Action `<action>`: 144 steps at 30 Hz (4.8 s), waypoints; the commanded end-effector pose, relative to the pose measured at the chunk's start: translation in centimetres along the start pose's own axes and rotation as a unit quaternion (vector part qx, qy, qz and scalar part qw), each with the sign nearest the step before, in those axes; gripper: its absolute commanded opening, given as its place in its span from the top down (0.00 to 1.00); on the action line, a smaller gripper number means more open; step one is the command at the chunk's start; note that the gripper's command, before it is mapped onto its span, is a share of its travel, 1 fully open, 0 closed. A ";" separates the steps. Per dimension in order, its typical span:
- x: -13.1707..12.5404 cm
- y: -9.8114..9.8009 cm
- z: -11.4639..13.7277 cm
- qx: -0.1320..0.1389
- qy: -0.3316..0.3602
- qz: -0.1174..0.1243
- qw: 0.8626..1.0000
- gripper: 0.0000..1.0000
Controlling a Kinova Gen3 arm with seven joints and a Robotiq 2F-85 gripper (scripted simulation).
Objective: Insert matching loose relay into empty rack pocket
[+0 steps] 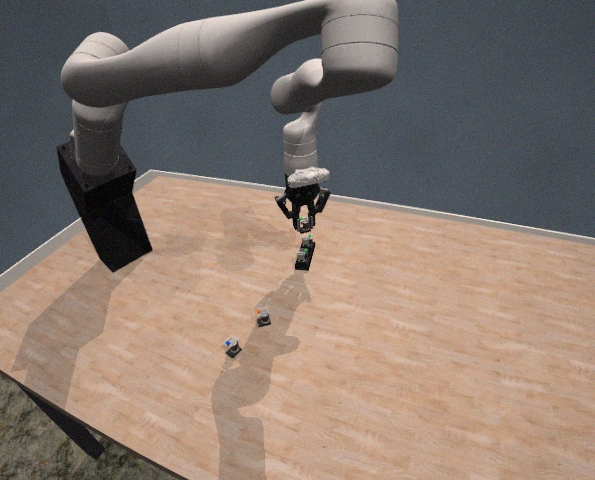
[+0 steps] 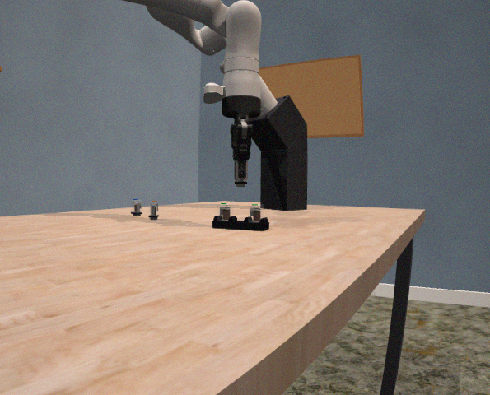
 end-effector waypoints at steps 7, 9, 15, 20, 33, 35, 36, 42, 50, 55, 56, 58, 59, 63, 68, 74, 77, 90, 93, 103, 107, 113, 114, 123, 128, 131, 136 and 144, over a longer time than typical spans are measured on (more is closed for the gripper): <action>0.0 0.0 0.1 0.000 0.125 0.001 0.992 1.00; 0.0 0.0 0.1 0.000 0.141 0.001 0.990 1.00; 0.0 0.0 0.1 0.000 0.215 0.001 0.977 1.00; 0.0 0.0 0.1 0.000 0.239 0.001 0.971 1.00; 0.0 0.2 0.1 0.000 0.240 0.001 0.971 1.00; 0.0 0.3 0.1 0.000 0.240 0.001 0.971 1.00; 0.0 0.4 0.1 0.000 0.240 0.001 0.971 1.00; 0.0 0.9 0.0 0.000 0.240 0.001 0.971 1.00; 0.0 2.3 0.0 0.000 0.240 0.001 0.971 1.00; 0.1 3.2 0.0 0.000 0.240 0.001 0.971 1.00; 0.1 3.4 0.0 0.000 0.240 0.001 0.971 1.00; 0.1 3.5 0.0 0.000 0.240 0.001 0.971 1.00; 0.1 3.5 0.0 0.000 0.240 0.001 0.971 1.00; 0.1 4.1 0.0 0.000 0.240 0.001 0.971 1.00; 0.1 4.5 0.0 0.000 0.240 0.001 0.971 1.00; 0.1 4.6 0.0 0.000 0.240 0.001 0.971 1.00; 0.1 4.6 0.0 0.000 0.240 0.001 0.971 1.00; 0.1 4.6 0.0 0.000 0.240 0.001 0.971 1.00; 0.1 4.6 0.0 0.000 0.240 0.001 0.971 1.00; 0.1 4.6 0.0 0.000 0.240 0.001 0.971 1.00; 0.1 4.6 0.0 0.000 0.240 0.001 0.971 1.00; 0.1 4.6 0.0 0.000 0.240 0.001 0.971 1.00; 0.1 4.6 0.0 0.000 0.240 0.001 0.971 1.00; 0.1 4.8 0.0 0.000 0.240 0.001 0.971 1.00; 0.1 4.9 0.0 0.000 0.240 0.001 0.971 1.00; 0.1 5.1 0.0 0.000 0.240 0.001 0.971 1.00; 0.1 5.4 0.0 0.000 0.240 0.001 0.971 1.00; 0.1 5.8 0.0 0.000 0.240 0.001 0.971 1.00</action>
Point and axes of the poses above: the point where the finger pads meet when closed, its own y axis out along the fingers, its own x axis across the jaws, z = x × y, the point moved 1 cm from there along -y, back along the fingers, and after that the axes turned 5 degrees about y, right-handed, at the moved point
